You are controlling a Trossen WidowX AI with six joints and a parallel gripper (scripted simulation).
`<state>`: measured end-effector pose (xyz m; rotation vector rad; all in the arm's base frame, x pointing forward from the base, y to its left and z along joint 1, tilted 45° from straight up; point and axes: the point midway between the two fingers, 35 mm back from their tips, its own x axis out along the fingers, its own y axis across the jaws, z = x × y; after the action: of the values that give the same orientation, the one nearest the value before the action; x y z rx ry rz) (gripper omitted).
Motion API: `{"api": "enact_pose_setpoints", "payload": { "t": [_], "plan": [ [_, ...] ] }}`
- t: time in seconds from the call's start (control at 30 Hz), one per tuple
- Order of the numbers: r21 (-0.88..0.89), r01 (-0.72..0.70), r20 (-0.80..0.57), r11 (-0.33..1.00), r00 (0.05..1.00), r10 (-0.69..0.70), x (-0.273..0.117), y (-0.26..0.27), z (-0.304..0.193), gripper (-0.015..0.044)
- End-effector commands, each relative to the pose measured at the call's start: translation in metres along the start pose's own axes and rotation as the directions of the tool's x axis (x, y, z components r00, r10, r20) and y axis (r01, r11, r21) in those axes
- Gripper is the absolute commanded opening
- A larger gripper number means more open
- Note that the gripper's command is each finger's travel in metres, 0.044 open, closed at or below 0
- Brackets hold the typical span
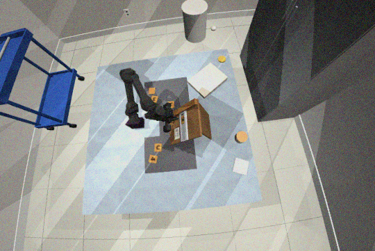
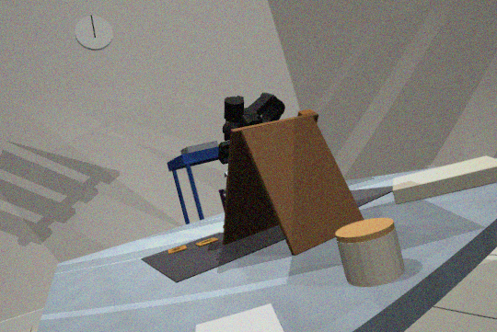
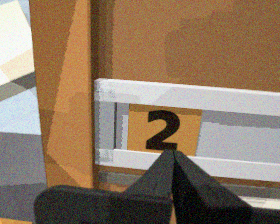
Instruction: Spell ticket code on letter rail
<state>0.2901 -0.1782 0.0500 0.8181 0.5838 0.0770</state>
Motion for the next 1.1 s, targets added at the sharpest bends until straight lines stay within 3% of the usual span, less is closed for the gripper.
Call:
{"api": "enact_pose_setpoints", "payload": {
  "t": [0.0,0.3,0.6,1.07],
  "plan": [
    [-0.014,0.029,-0.062,0.999,0.998,-0.030,0.006,-0.009,0.004,0.0000],
    [-0.053,0.064,-0.352,0.997,0.933,-0.078,0.020,-0.032,0.014,0.0000],
    [-0.018,0.000,-0.615,1.000,0.788,-0.012,0.020,-0.031,0.022,0.0000],
    [-0.014,-0.007,-0.633,1.000,0.774,-0.003,0.019,-0.031,0.022,0.0000]
  ]
}}
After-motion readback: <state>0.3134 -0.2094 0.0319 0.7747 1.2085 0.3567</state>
